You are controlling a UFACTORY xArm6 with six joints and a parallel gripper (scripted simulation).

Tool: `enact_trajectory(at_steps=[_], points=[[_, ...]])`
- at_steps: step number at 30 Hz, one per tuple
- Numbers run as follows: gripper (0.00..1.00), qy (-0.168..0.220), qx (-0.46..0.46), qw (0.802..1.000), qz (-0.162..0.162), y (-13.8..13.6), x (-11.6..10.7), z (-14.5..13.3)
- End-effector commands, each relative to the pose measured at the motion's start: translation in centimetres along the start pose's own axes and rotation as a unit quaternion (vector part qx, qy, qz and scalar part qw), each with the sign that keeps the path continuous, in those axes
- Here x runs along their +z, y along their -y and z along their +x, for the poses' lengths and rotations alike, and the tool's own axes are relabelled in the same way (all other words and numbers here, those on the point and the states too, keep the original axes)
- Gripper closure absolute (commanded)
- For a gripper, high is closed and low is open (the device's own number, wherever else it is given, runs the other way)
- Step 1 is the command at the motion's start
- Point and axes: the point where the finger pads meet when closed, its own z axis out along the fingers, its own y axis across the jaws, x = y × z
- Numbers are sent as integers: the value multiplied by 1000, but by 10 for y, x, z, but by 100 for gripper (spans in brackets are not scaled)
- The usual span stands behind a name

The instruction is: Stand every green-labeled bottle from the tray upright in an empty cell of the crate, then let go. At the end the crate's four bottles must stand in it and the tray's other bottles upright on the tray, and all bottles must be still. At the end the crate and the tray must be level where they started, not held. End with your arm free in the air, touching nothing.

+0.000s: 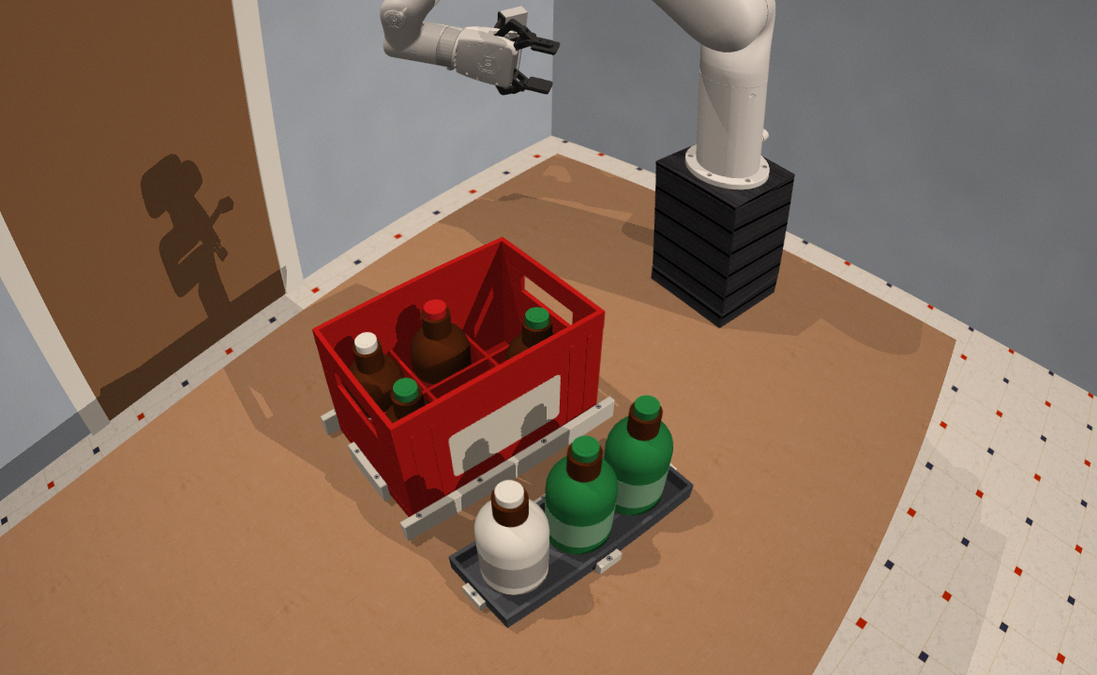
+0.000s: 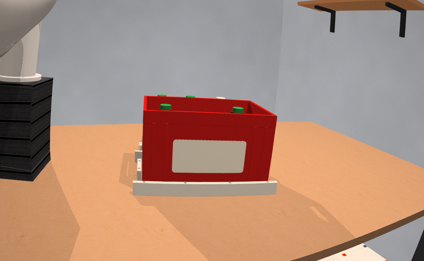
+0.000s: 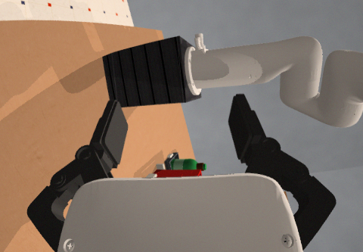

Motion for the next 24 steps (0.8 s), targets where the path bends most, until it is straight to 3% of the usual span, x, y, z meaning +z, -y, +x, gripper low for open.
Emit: enact_trajectory(at_steps=[1,19,24], points=[[0,0,1,1000,2,-1,-1,0],[0,0,0,1000,3,-1,-1,0],[0,3,-10,999,42,-6,-3,-26]])
